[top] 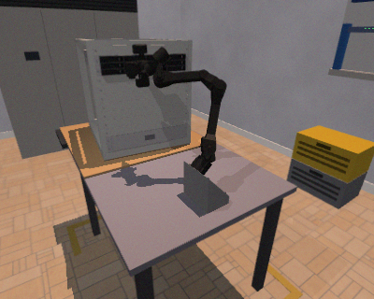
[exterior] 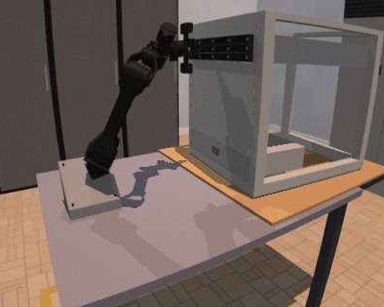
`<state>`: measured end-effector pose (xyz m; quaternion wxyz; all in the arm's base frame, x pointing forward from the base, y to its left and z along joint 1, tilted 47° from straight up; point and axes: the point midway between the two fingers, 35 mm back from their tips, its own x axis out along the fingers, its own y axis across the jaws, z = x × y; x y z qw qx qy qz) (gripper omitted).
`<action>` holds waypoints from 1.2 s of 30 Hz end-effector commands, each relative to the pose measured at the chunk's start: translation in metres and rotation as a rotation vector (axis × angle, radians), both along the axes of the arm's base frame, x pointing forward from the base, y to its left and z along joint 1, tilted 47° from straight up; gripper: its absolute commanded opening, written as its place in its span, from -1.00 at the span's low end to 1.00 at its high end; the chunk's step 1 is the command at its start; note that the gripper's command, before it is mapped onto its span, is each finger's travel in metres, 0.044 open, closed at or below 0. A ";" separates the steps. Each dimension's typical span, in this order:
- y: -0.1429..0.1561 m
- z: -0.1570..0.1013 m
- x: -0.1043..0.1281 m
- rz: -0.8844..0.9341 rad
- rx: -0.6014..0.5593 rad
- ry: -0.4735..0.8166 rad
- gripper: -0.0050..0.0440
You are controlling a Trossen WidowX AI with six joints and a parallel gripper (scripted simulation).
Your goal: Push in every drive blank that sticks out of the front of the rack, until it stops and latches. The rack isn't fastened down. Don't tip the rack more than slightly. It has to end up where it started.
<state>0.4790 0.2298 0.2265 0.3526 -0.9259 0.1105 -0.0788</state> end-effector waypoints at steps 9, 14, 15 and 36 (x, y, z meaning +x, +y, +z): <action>0.001 0.008 0.004 0.004 0.014 -0.016 -1.00; 0.001 0.008 0.005 0.004 0.014 -0.016 -1.00; 0.001 0.008 0.005 0.004 0.014 -0.016 -1.00; 0.000 0.008 0.008 0.004 0.014 -0.016 -1.00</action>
